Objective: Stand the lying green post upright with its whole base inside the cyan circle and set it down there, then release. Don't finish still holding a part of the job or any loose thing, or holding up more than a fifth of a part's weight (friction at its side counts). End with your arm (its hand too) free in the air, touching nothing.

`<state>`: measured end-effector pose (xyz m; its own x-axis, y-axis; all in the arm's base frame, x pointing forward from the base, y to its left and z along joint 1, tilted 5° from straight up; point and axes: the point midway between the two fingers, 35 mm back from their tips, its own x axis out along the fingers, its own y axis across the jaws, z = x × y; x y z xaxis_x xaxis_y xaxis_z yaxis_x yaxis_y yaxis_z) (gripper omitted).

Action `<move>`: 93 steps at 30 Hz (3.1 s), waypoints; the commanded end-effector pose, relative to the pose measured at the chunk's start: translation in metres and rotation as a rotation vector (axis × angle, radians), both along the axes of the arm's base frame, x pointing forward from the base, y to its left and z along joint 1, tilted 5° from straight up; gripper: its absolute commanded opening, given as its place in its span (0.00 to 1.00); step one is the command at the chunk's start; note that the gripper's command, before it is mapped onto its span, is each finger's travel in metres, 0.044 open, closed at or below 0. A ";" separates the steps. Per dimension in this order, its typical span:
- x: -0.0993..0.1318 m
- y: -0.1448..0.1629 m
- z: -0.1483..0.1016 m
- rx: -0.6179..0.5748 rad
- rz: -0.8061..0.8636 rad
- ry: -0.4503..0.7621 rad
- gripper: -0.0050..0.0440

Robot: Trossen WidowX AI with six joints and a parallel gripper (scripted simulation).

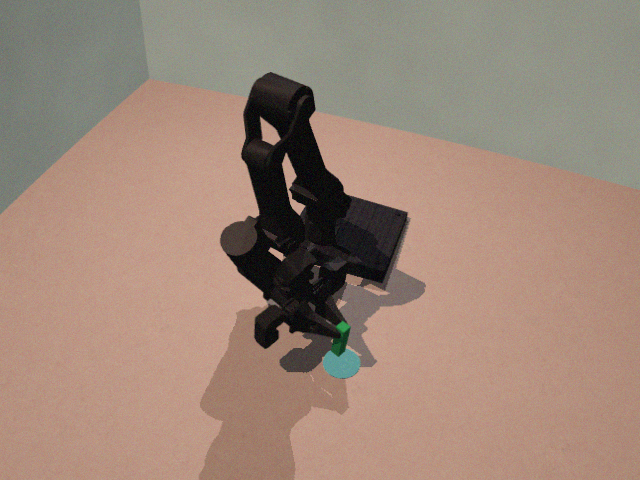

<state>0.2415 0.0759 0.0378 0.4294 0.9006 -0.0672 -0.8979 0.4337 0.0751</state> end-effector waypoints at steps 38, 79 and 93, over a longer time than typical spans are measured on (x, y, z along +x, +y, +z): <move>0.001 0.009 -0.023 -0.075 0.021 -0.116 0.39; 0.003 -0.003 0.067 0.001 -0.003 0.008 0.92; 0.063 0.007 0.056 -0.173 -0.088 0.227 0.92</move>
